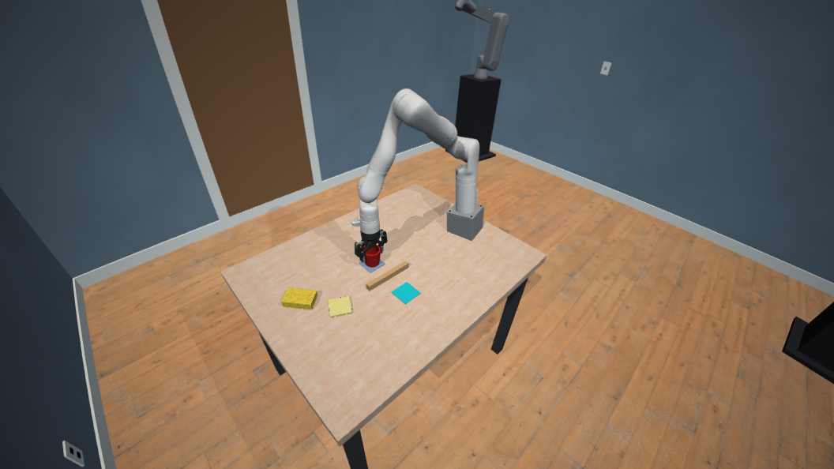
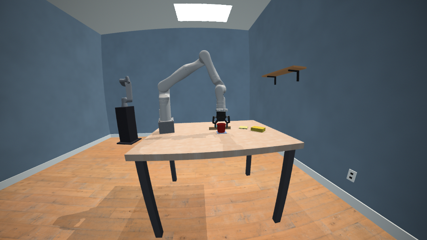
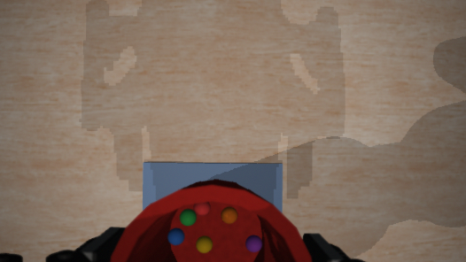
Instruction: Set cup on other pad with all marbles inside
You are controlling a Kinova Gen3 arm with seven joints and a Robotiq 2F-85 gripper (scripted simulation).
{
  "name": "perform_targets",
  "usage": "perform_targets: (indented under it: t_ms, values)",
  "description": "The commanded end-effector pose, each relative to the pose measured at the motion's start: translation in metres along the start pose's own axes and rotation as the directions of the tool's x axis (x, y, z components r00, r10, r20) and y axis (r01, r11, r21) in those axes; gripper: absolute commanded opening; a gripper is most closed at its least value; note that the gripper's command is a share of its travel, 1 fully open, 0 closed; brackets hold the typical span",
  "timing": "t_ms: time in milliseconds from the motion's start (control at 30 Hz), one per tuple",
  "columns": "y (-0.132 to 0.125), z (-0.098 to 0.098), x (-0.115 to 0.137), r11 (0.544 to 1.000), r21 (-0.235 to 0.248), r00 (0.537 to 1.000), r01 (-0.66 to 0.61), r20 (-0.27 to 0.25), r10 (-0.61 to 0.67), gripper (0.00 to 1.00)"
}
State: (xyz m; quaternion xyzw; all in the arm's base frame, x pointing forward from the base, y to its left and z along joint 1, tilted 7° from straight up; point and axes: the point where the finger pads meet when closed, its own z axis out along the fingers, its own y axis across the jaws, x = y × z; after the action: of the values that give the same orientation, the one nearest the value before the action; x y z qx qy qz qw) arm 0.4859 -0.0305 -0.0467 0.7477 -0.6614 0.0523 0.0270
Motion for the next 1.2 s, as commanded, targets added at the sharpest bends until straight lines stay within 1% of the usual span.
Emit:
perform_targets:
  t_ms: [0,1167]
  values:
    - [-0.0007,-0.0008,0.0,1.0,0.002,1.0,0.0,0.0,0.0,0.96]
    - [-0.0007,-0.0008,0.0,1.0,0.002,1.0,0.0,0.0,0.0,0.88]
